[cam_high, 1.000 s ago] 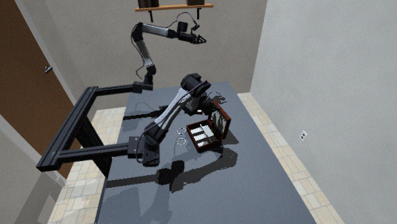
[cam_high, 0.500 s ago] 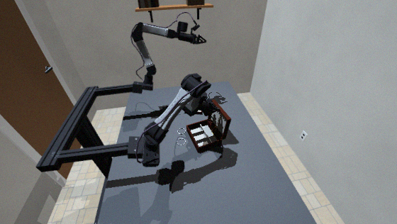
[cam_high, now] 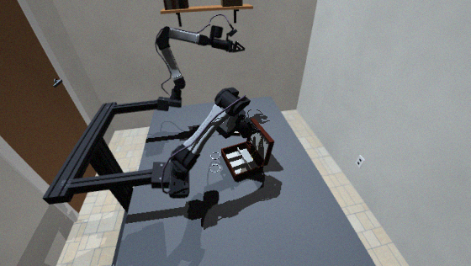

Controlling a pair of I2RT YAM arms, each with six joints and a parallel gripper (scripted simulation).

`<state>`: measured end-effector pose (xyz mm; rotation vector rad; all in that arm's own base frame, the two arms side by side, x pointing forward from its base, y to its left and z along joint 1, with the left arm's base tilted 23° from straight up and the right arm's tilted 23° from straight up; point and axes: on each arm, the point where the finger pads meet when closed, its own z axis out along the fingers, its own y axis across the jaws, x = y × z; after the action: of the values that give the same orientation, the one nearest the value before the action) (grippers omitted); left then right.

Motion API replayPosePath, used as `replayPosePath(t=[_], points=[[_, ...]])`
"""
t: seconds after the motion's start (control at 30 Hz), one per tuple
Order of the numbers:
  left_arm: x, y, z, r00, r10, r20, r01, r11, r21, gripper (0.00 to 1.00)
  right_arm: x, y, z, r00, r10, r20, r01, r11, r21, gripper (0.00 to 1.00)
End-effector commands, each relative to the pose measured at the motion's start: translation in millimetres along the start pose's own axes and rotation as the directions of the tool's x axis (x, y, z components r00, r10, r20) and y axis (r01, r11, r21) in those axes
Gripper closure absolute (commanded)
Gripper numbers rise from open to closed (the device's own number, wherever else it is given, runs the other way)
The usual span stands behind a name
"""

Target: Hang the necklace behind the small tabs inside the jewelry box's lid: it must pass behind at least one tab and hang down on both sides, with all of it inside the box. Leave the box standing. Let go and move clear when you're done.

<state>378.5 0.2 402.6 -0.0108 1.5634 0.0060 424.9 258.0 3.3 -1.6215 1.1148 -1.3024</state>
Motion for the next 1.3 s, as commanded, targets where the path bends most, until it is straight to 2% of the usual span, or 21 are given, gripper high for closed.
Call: replayPosePath(t=[0.0,0.03,0.2,0.4,0.43,0.5,0.57,1.2,1.23,1.27], points=[[-22.1,1.5,-4.4,0.999,0.007,0.048,-0.007,1.000,-0.007,0.00,3.3,4.6,1.3,1.000,-0.006,-0.012,0.005,1.000,-0.007,0.93],[-22.1,1.5,-4.4,0.999,0.007,0.048,-0.007,1.000,-0.007,0.00,3.5,14.0,1.1,1.000,-0.022,-0.012,0.022,0.999,-0.027,0.93],[-22.1,1.5,-4.4,0.999,0.007,0.048,-0.007,1.000,-0.007,0.00,1.4,1.5,3.4,1.000,-0.002,-0.011,0.002,1.000,-0.003,0.93],[-22.1,1.5,-4.4,0.999,0.007,0.048,-0.007,1.000,-0.007,0.00,2.3,2.9,3.6,1.000,-0.006,-0.013,0.005,1.000,-0.007,0.93],[-22.1,1.5,-4.4,0.999,0.007,0.048,-0.007,1.000,-0.007,0.00,2.7,7.7,3.9,1.000,-0.011,-0.016,0.011,1.000,-0.015,1.00],[-22.1,1.5,-4.4,0.999,0.007,0.048,-0.007,1.000,-0.007,0.00,2.7,7.7,3.9,1.000,-0.011,-0.016,0.011,1.000,-0.015,1.00],[-22.1,1.5,-4.4,0.999,0.007,0.048,-0.007,1.000,-0.007,0.00,-1.2,-7.3,0.1,1.000,0.004,-0.005,-0.004,1.000,0.010,1.00],[-22.1,1.5,-4.4,0.999,0.007,0.048,-0.007,1.000,-0.007,0.00,-3.3,2.6,-2.4,1.000,-0.016,0.002,0.016,1.000,-0.010,1.00],[-22.1,1.5,-4.4,0.999,0.007,0.048,-0.007,1.000,-0.007,0.00,-3.9,-23.0,-2.6,1.000,0.025,0.001,-0.025,0.999,0.033,1.00],[-22.1,1.5,-4.4,0.999,0.007,0.048,-0.007,1.000,-0.007,0.00,-3.4,-22.1,-3.3,1.000,0.026,0.001,-0.026,0.999,0.028,1.00]])
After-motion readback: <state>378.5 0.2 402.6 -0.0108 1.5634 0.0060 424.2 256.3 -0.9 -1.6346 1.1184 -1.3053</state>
